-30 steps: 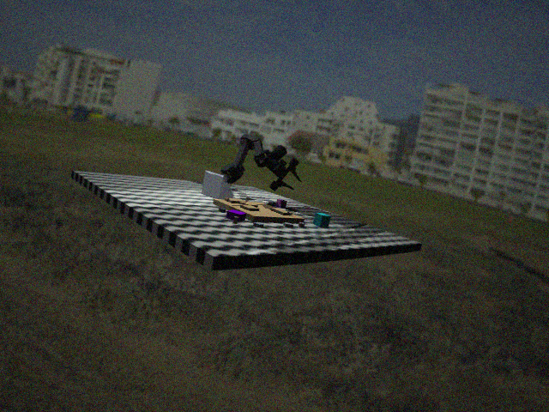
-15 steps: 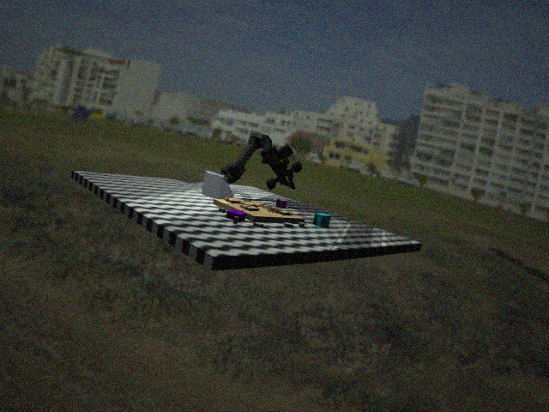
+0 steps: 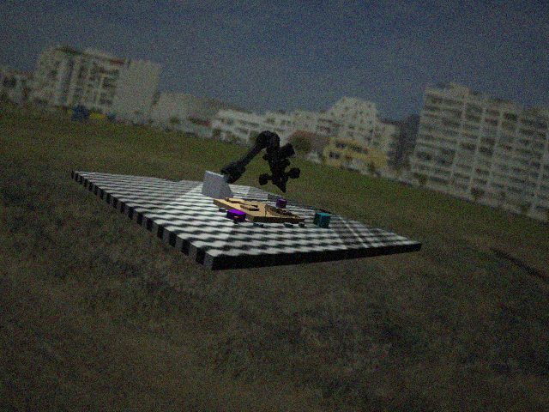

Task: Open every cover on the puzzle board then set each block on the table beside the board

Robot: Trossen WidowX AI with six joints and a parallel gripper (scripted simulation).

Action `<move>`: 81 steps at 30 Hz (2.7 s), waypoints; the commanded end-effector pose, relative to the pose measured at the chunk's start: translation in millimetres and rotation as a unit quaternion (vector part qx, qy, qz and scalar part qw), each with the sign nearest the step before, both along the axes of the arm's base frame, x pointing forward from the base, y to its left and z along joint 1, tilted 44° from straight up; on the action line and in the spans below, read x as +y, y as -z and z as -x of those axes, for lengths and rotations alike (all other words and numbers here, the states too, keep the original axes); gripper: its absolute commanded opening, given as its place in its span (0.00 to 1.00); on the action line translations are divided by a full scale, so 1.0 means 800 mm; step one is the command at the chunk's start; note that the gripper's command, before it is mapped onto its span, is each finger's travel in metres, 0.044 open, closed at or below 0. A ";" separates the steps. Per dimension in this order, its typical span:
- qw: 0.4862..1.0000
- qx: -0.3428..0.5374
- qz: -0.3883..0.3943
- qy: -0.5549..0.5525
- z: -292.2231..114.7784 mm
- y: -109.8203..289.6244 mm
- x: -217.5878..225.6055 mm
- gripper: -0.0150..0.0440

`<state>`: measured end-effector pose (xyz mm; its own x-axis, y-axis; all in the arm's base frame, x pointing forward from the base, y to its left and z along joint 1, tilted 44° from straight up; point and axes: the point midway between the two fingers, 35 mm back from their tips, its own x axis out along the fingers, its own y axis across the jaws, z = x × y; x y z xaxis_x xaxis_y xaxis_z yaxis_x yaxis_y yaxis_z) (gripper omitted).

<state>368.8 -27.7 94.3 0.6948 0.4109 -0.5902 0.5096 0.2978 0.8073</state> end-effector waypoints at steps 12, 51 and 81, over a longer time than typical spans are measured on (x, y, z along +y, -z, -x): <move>0.982 0.079 0.102 -0.138 0.011 0.074 -0.059 0.25; 0.887 0.076 0.065 -0.452 0.087 0.155 -0.121 0.25; 0.887 0.076 0.065 -0.452 0.085 0.169 -0.108 0.25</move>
